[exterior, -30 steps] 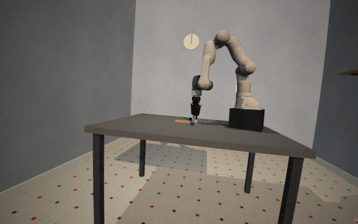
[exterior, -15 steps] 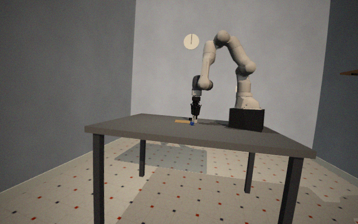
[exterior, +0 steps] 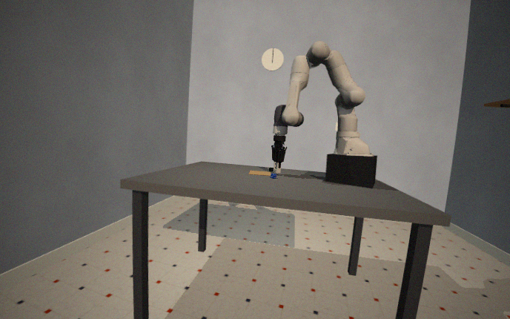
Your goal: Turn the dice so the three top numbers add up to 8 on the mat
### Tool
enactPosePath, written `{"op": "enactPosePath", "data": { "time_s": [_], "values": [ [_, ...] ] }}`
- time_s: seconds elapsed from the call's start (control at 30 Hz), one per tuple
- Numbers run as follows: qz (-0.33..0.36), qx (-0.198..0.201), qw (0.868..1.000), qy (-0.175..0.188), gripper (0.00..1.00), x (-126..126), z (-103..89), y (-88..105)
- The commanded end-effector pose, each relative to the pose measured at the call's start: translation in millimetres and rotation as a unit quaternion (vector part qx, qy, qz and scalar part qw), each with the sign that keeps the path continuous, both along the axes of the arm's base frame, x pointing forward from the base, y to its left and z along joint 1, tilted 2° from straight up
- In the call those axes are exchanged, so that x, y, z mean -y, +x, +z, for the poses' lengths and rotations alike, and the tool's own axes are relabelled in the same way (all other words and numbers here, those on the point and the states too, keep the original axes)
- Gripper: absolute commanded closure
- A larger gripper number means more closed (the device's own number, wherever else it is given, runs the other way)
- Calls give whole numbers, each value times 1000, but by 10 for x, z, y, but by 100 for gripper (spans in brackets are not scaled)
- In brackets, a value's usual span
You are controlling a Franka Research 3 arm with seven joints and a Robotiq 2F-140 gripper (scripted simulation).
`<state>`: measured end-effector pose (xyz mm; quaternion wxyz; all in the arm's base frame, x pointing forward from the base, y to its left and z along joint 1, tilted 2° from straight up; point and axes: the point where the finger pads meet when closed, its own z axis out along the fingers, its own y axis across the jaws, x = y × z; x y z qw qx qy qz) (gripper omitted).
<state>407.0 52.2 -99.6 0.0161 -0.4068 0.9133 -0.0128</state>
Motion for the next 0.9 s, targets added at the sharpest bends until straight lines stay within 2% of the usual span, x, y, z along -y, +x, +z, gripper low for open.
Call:
{"op": "enactPosePath", "data": {
  "time_s": [0.0,0.27,0.47,0.87],
  "values": [
    [0,-3,1000,1,87,-14,202,-20],
    [0,-3,1000,1,87,-19,751,-38],
    [0,-3,1000,1,87,-20,851,-41],
    [0,-3,1000,1,87,-20,856,-41]
  ]
}}
